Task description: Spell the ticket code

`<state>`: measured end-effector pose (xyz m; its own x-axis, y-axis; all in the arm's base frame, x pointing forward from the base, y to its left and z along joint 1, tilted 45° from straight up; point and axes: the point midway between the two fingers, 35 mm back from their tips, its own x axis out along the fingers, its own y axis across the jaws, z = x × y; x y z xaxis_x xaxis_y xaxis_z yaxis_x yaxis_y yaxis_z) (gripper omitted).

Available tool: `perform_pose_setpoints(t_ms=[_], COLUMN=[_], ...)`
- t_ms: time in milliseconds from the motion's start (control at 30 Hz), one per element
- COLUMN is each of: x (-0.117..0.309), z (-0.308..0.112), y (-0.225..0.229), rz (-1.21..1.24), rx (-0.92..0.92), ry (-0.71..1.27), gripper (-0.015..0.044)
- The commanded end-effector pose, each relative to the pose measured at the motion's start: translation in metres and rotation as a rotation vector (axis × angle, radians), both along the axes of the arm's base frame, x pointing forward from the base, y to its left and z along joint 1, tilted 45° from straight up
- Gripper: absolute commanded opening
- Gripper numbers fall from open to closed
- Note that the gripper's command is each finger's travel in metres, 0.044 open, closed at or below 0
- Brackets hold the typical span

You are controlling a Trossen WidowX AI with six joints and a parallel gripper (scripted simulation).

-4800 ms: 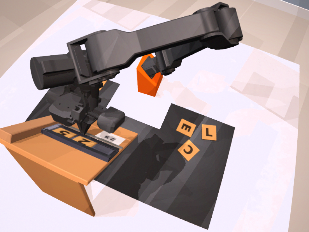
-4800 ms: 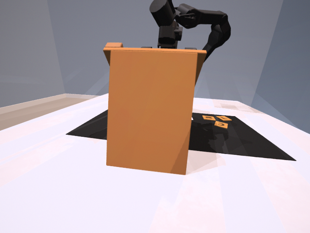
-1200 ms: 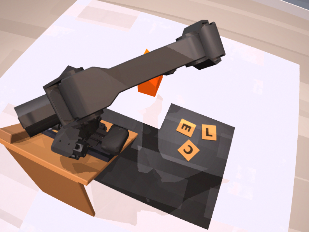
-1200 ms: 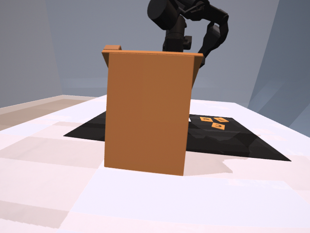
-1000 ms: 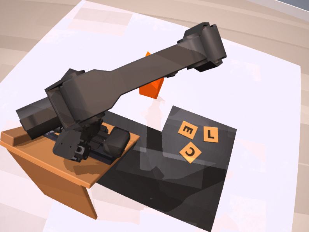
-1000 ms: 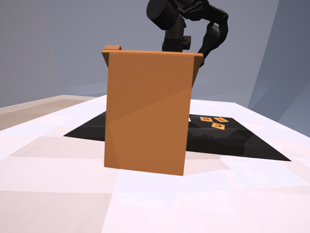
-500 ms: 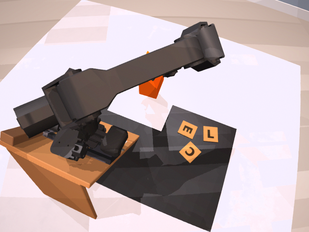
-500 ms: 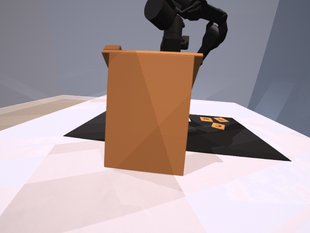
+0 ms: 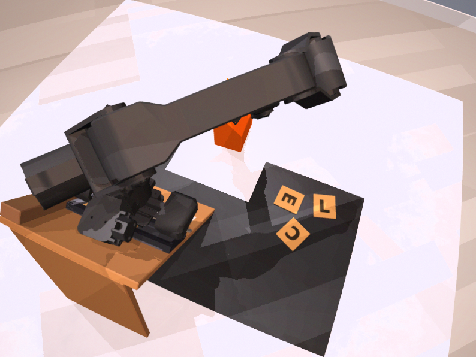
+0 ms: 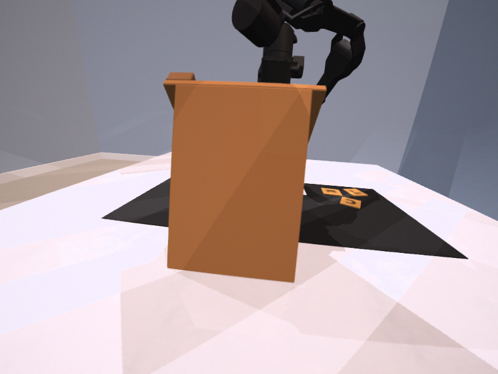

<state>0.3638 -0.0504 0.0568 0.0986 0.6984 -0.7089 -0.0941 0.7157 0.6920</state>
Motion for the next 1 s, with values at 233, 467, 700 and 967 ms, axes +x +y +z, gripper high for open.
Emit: perform_pose_setpoints(t_ms=[233,467,700,967], x=[-0.015,-0.021,-0.037,-0.099], z=[0.005,0.009,0.021,0.047], y=[-0.010,-0.014,-0.055,-0.130], rz=[0.001,0.001,-0.142,-0.454], rx=[-0.003,-0.003,0.046,0.058], ry=[0.004,0.005,-0.130,-0.456], gripper=[0.0000,0.0000,0.0131,0.0341])
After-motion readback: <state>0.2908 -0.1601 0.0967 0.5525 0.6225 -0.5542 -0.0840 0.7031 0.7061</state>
